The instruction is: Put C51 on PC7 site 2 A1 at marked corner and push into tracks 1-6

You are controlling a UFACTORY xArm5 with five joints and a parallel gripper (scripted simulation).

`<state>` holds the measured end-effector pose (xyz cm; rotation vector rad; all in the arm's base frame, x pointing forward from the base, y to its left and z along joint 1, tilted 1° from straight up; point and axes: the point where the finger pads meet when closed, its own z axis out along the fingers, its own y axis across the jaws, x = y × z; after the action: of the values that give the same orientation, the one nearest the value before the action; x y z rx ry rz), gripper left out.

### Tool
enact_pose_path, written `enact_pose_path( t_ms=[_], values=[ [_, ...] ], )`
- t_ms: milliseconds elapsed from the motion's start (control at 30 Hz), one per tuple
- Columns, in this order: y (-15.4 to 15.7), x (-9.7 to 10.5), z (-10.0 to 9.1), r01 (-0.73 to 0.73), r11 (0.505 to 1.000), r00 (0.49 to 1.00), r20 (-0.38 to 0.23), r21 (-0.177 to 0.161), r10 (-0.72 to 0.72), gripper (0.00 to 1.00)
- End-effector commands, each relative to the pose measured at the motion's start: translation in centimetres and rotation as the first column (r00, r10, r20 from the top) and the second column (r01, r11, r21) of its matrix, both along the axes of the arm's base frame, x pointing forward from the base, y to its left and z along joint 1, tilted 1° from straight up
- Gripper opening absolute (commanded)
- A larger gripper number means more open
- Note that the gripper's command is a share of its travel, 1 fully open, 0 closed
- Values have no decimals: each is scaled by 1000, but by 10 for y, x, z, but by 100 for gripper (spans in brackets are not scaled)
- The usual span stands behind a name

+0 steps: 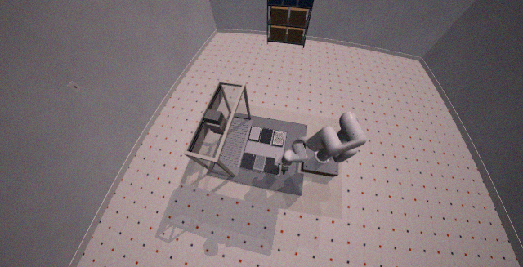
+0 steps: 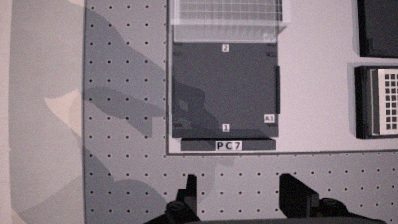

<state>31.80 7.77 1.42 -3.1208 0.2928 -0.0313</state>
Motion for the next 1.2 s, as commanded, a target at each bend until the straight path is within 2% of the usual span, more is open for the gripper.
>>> enact_pose_path(
  t_ms=[0, 967, 1167],
  values=[
    [0, 2, -4, 0, 1000, 1000, 3, 1, 0, 81],
    [1, 2, -49, 0, 1000, 1000, 3, 1, 0, 81],
    [1, 2, -51, 0, 1000, 1000, 3, 1, 0, 81]
  ],
)
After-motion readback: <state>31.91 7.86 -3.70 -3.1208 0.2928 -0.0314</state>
